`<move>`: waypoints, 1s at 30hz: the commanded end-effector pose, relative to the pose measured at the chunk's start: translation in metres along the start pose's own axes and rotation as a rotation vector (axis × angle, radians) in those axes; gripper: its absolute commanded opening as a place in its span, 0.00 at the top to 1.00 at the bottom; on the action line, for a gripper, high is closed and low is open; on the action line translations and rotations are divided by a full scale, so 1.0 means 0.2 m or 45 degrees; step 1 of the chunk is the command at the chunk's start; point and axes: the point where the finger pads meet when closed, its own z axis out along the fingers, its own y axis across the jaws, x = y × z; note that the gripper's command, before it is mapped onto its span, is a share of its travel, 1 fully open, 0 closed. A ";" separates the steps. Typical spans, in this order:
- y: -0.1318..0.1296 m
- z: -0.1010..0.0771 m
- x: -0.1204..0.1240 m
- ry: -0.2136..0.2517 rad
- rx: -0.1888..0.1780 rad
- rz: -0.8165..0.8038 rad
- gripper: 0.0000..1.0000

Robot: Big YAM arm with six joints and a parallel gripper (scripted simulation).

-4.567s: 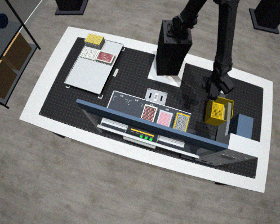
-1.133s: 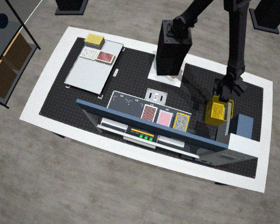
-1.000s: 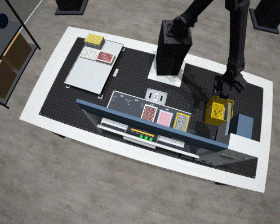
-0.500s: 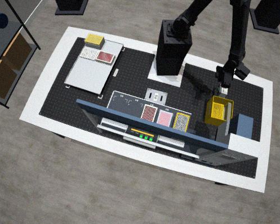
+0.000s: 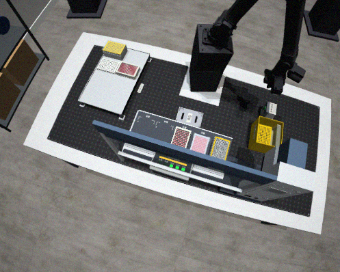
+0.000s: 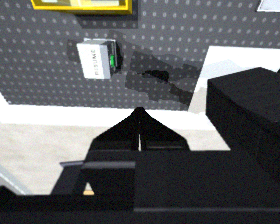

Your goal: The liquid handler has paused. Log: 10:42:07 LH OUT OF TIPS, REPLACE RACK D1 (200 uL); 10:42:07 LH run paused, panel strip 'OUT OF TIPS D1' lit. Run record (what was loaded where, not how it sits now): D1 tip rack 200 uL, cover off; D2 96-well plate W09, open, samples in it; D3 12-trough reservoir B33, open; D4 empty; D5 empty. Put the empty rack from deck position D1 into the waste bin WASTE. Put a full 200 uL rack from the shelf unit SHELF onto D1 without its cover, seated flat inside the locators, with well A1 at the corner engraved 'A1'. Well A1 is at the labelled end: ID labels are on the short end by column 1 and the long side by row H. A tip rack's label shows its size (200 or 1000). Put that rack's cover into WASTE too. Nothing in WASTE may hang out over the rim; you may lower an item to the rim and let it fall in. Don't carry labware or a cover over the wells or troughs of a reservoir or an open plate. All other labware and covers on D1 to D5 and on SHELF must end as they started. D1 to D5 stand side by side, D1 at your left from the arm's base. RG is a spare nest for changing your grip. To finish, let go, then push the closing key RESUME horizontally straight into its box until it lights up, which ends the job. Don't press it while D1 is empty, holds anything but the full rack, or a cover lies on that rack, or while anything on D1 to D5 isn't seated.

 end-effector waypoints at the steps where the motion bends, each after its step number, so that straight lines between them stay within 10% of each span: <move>1: 0.04 0.05 -0.05 -0.015 -0.013 0.081 1.00; 30: 0.04 0.27 -0.04 -0.011 -0.012 0.053 1.00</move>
